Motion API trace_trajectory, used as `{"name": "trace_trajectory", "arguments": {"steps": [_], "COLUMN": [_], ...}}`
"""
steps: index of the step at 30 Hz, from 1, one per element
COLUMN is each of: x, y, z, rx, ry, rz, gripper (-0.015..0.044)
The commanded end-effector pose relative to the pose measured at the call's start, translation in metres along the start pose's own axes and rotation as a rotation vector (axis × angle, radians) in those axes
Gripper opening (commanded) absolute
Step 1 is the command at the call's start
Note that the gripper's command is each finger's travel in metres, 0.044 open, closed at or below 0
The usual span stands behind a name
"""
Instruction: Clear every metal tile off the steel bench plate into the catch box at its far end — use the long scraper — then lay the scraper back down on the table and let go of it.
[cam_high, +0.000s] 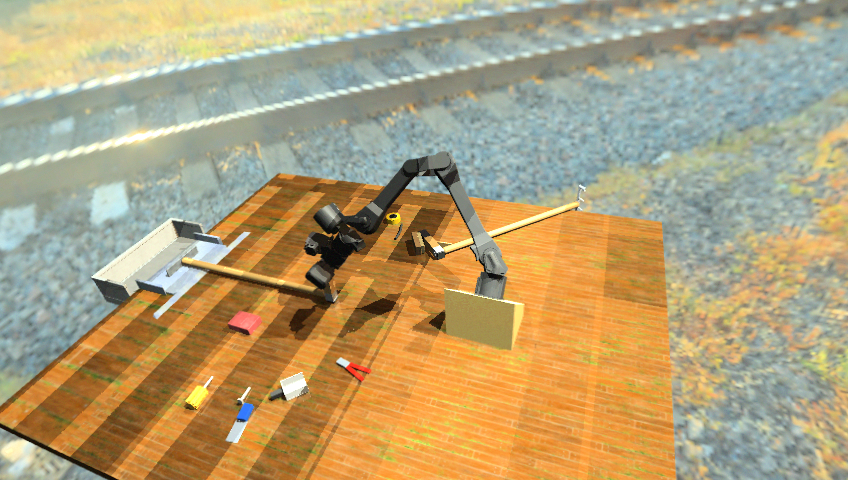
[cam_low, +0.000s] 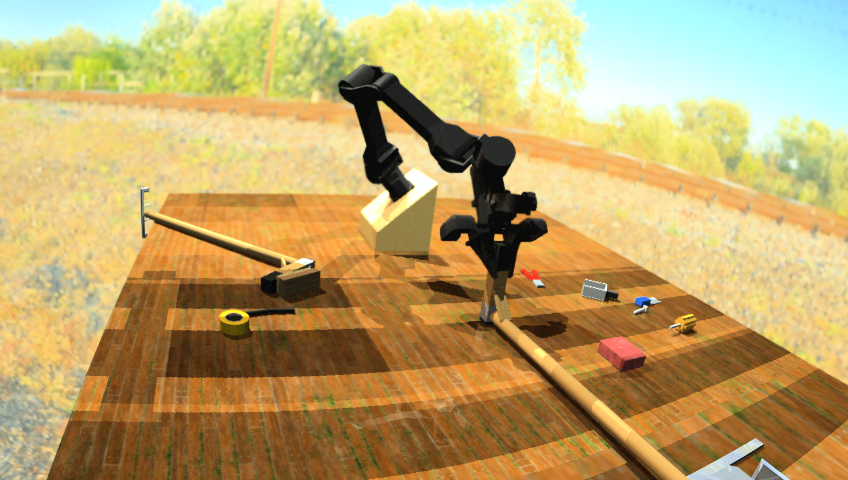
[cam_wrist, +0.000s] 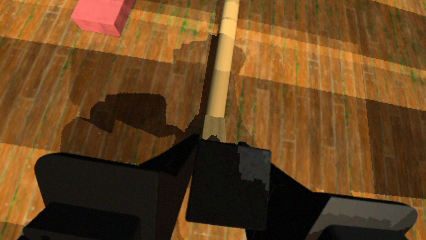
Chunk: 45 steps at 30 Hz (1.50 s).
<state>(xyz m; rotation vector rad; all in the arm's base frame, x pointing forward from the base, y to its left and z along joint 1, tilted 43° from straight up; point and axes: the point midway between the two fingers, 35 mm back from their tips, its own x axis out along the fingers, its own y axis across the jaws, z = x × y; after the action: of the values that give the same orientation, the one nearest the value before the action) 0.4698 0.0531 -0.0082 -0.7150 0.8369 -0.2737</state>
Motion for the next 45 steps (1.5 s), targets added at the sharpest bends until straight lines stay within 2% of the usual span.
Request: {"name": "trace_trajectory", "arguments": {"steps": [1,45], "x": [0.001,0.032], "y": [-0.001,0.0], "z": [0.01,0.051], "rx": [0.003,0.005], "ry": [-0.015,-0.018], "rz": [0.002,0.001], "gripper": [0.0,0.0]}}
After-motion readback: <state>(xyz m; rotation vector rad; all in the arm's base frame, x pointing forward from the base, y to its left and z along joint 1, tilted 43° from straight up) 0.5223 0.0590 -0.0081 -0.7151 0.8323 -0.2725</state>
